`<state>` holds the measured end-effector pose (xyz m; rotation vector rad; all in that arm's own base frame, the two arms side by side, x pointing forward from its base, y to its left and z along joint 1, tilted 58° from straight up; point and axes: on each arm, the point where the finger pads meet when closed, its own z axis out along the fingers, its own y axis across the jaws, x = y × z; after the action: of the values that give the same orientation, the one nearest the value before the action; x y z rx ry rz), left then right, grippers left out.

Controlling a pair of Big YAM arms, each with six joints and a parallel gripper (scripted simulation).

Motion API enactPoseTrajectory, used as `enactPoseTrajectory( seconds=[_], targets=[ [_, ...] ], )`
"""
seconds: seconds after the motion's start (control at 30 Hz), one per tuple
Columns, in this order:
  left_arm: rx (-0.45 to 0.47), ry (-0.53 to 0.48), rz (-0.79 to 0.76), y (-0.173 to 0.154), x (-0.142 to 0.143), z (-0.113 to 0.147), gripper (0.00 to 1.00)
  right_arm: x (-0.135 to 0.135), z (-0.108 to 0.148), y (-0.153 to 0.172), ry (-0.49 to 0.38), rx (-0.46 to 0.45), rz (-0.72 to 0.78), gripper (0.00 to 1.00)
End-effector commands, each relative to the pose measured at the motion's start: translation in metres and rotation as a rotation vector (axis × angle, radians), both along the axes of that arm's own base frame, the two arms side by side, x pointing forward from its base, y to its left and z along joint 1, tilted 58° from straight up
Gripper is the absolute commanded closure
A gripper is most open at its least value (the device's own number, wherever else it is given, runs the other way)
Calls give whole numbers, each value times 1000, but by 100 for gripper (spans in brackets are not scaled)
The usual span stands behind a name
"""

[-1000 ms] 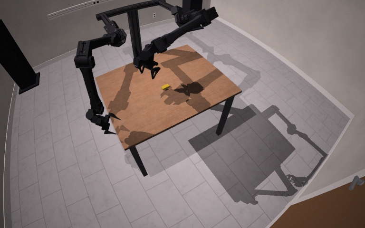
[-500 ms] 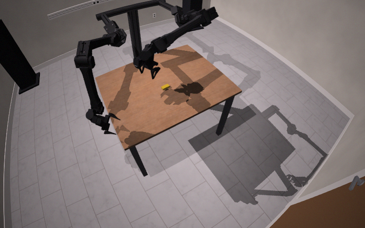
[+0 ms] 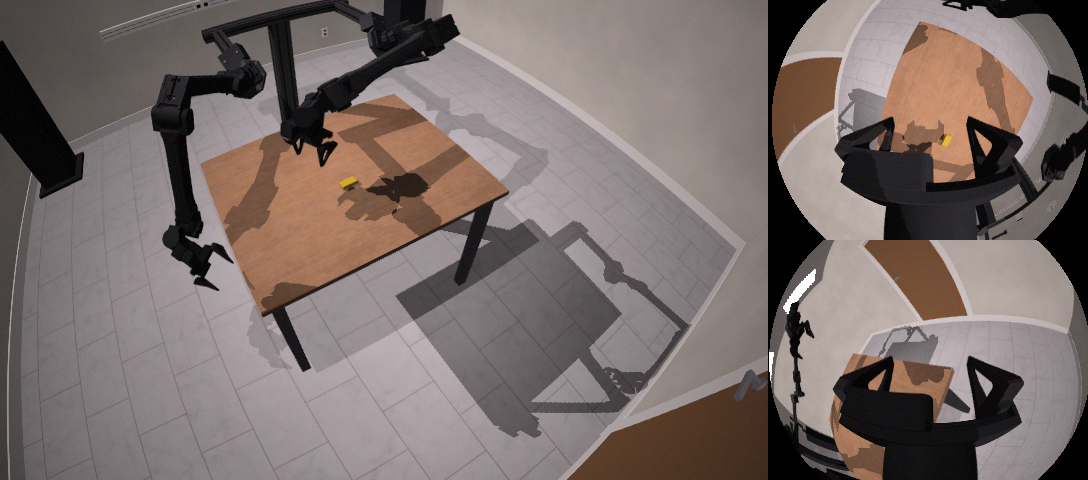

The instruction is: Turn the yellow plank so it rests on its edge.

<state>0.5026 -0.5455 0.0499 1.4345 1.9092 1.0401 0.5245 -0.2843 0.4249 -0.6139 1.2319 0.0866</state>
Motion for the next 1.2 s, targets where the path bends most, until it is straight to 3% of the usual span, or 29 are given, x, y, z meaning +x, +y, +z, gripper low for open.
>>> enactPoseTrajectory(
  seconds=[0.0, 0.2, 0.27, 0.43, 0.67, 0.77, 0.83, 1.17],
  targets=[
    [-20, -12, -9, -9, -2, 10, 0, -34, 39, -27, -28, -7, -109, 0],
    [-20, -12, -9, -9, -2, 10, 0, -89, 89, -78, -82, 39, -347, 0],
    [-20, -12, -9, -9, -2, 10, 0, -89, 89, -78, -82, 39, -347, 0],
    [-20, -12, -9, -9, -2, 10, 0, -153, 133, -117, -138, 77, -583, 0],
    [-20, -12, -9, -9, -2, 10, 0, -264, 190, -152, -228, 122, -948, 0],
    [-20, -12, -9, -9, -2, 10, 0, -315, 211, -156, -269, 137, -1108, 0],
    [-20, -12, -9, -9, -2, 10, 0, -315, 211, -156, -269, 137, -1108, 0],
    [-20, -12, -9, -9, -2, 10, 0, -468, 256, -126, -401, 167, -1601, 0]
  ],
)
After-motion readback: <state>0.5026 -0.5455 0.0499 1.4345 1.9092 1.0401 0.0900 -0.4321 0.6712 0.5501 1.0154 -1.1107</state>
